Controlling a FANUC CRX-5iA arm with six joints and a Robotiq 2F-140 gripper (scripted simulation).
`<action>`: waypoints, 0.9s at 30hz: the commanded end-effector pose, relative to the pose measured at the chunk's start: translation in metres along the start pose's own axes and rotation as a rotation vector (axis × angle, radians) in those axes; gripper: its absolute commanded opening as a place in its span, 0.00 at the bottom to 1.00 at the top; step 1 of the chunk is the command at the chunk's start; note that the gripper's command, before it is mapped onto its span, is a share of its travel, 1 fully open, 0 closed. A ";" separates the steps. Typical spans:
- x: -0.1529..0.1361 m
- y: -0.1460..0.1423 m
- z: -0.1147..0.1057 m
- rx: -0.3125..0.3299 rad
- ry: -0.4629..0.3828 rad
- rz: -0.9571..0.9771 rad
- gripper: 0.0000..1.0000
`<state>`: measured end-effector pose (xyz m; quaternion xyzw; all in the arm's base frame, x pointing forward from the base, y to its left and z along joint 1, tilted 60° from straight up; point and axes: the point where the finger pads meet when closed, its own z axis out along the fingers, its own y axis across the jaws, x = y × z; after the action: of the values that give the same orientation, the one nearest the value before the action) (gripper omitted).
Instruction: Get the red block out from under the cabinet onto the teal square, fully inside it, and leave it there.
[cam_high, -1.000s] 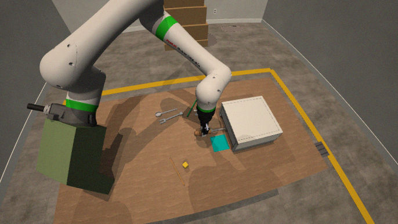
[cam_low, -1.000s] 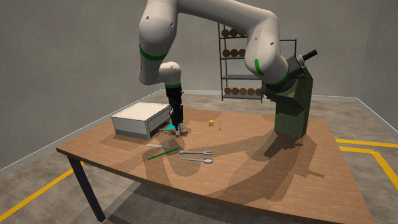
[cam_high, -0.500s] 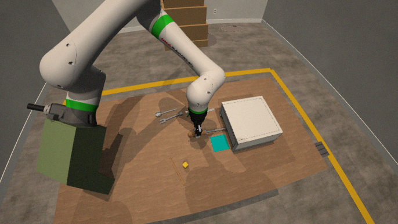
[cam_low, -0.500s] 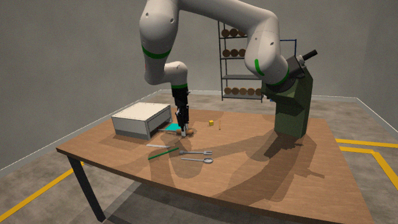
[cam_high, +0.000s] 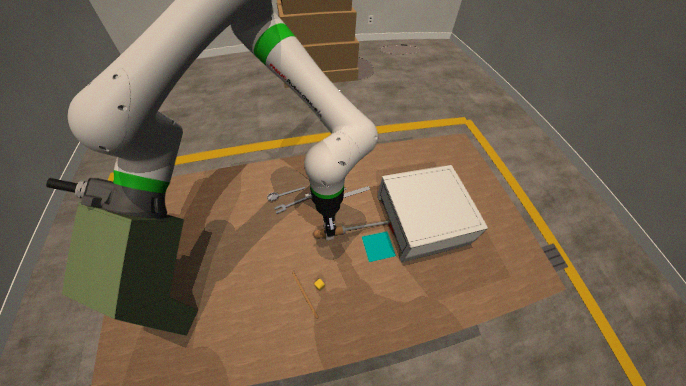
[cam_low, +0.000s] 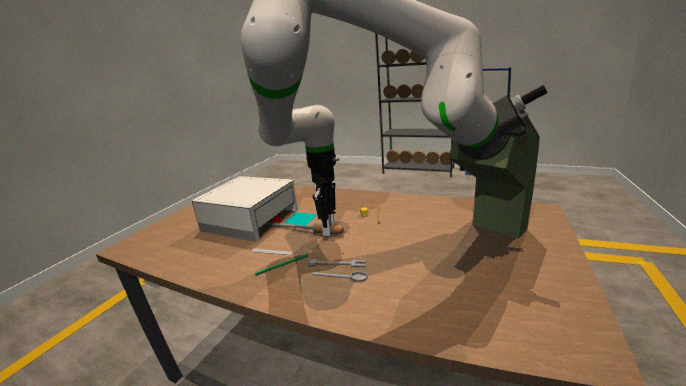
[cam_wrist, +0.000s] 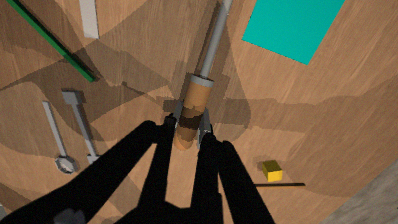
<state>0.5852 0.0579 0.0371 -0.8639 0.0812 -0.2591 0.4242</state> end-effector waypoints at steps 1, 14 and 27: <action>-0.013 0.000 0.000 0.000 0.001 0.000 0.00; -0.040 0.000 0.000 0.000 0.001 0.000 0.00; -0.058 0.000 0.000 0.000 0.001 0.000 0.00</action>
<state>0.5397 0.0770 0.0169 -0.8638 0.0812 -0.2594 0.4242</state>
